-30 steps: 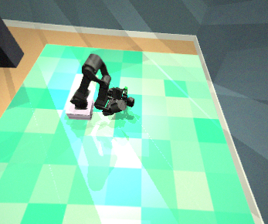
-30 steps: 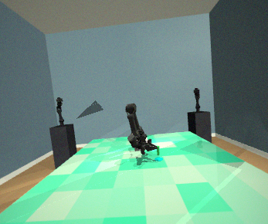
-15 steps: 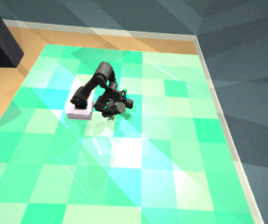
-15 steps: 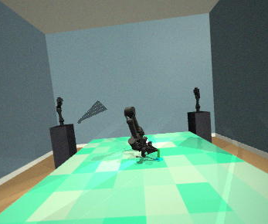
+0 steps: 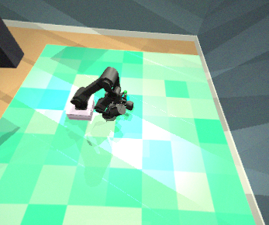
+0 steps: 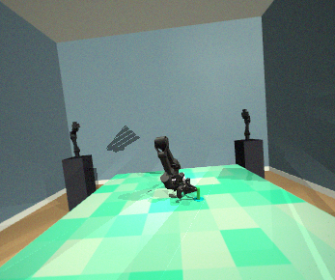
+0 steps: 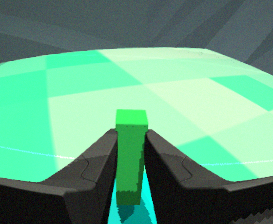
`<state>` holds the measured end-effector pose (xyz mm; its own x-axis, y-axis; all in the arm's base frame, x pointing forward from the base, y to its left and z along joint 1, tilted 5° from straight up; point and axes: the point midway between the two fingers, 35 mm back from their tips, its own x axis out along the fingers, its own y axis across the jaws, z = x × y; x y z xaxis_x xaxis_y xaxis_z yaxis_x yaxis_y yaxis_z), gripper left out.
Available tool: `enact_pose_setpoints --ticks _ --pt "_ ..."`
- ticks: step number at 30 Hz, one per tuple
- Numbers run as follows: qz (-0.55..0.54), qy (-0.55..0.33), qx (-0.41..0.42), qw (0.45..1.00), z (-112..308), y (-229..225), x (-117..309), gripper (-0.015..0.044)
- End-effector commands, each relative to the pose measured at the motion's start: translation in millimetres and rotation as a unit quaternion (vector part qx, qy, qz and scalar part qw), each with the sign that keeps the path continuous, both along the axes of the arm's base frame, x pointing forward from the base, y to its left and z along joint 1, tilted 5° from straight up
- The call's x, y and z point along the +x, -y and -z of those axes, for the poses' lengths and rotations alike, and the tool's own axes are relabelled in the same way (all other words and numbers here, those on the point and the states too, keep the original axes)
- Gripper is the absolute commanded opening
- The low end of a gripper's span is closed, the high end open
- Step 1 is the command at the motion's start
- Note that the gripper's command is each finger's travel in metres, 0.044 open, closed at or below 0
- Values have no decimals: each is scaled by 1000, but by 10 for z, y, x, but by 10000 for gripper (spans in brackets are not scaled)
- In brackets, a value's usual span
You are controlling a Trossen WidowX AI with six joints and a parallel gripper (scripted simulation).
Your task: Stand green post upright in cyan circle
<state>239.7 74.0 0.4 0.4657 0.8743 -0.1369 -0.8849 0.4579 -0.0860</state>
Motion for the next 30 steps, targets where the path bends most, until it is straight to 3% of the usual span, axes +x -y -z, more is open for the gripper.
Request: enact_pose_setpoints --ticks 1,14,30 --pt "-1 1 1 1000 10 -2 -2 49" --pt "-1 1 1 1000 10 -2 -2 390" --pt "-2 1 1 1000 -375 -3 62 400"
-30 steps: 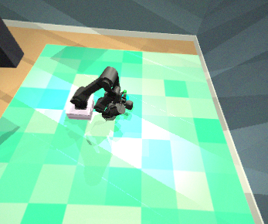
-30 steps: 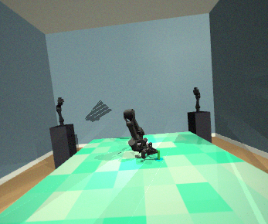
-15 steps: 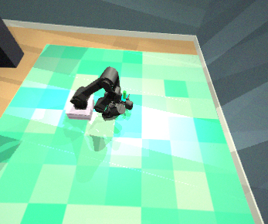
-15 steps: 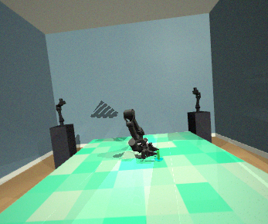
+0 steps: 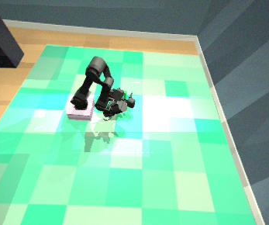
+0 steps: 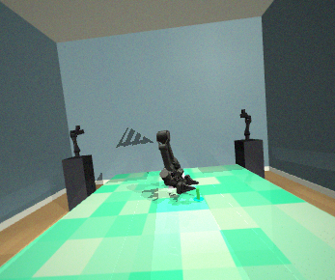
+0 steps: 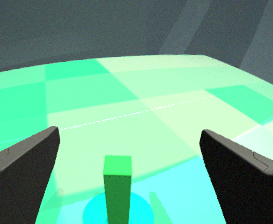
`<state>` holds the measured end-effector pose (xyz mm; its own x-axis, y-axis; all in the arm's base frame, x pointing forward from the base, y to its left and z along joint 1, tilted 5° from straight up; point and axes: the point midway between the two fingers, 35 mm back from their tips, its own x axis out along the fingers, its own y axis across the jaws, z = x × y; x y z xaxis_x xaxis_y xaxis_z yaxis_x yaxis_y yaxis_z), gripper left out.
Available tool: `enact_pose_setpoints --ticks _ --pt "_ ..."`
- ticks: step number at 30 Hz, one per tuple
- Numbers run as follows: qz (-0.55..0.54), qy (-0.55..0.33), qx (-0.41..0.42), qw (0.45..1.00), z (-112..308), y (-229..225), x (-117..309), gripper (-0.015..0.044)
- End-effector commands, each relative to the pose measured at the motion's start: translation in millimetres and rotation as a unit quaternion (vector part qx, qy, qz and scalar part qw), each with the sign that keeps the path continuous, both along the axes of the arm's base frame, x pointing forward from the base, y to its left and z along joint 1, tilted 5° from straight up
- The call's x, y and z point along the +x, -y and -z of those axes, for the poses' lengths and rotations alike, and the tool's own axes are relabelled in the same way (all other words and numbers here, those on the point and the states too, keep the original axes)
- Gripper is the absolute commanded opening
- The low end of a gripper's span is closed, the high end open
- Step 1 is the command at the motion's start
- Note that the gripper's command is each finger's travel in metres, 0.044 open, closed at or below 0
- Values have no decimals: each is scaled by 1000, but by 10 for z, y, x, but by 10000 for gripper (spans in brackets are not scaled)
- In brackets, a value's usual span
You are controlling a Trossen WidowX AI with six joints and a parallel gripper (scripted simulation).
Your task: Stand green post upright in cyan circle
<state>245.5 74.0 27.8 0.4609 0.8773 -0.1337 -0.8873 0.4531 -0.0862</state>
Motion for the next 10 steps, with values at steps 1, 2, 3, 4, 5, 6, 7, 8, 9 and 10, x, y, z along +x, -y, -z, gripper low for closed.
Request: enact_pose_setpoints --ticks 1,2,3,4,5,6,7,8,9,10 --pt "0 0 0 1000 -130 -5 4 400" --pt "0 0 0 1000 -159 -7 3 400" --pt "0 0 0 1000 -187 -9 2 400" --pt "0 0 0 1000 -215 -12 1 400" --pt "0 0 0 1000 -244 -14 -2 400" --pt "0 0 0 1000 -272 -17 -5 400" --pt "0 0 0 1000 -300 -19 -8 400" --pt "0 0 0 1000 -328 -23 -13 400" --pt "0 0 0 1000 -355 -26 -17 400" --pt "0 0 1 1000 -383 -29 -23 400"
